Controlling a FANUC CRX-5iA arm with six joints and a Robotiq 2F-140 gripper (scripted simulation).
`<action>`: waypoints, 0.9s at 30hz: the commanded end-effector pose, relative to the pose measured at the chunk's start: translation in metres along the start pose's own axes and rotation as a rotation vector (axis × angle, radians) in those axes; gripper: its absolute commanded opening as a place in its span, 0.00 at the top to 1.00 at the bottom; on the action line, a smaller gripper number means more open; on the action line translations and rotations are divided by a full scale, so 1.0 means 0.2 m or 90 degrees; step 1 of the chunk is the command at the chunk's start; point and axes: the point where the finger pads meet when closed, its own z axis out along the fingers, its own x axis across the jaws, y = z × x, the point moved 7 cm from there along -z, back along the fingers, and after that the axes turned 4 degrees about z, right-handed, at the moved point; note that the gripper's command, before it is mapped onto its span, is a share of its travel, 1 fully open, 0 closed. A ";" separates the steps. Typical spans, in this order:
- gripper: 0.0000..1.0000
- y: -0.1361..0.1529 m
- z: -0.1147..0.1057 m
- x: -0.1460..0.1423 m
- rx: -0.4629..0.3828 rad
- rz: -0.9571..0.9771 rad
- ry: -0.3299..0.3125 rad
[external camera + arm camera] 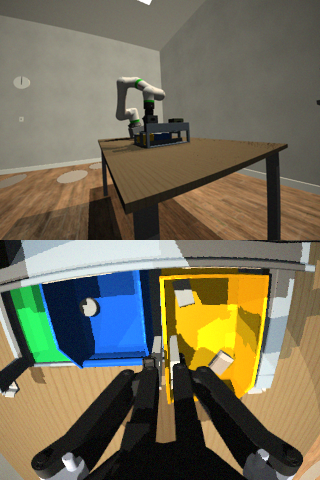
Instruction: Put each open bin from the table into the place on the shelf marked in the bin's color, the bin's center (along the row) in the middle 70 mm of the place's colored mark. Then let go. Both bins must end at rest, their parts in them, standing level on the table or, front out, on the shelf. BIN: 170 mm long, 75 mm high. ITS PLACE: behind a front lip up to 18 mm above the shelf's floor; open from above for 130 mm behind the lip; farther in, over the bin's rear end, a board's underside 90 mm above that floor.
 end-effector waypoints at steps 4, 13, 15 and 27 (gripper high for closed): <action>0.94 0.00 0.00 0.00 0.000 0.000 0.000; 0.94 0.00 -0.01 0.00 0.000 0.000 0.000; 0.94 0.00 -0.01 0.00 0.000 0.000 0.000; 0.94 0.00 -0.05 0.00 0.000 0.000 0.000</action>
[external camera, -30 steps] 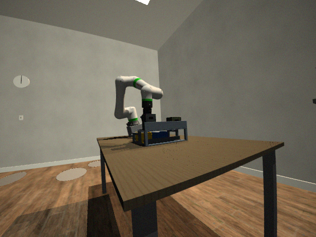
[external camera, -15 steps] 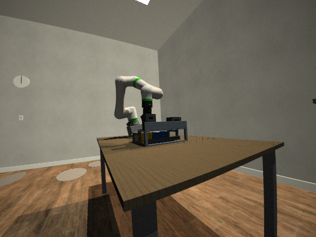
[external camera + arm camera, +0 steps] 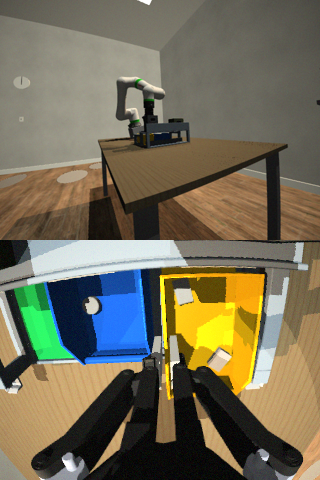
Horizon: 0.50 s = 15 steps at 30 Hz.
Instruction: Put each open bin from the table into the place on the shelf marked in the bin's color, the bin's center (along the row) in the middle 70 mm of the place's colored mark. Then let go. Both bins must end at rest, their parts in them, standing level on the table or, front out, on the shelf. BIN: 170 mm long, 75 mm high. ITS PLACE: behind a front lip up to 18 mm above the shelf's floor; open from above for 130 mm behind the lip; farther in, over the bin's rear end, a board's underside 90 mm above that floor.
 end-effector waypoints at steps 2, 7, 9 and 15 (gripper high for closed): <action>0.94 0.00 -0.02 0.00 0.000 0.000 0.000; 0.94 0.00 -0.05 0.00 0.000 0.000 0.000; 0.94 0.00 -0.07 0.00 0.000 0.000 0.000; 0.94 0.01 -0.11 0.00 0.000 0.000 0.000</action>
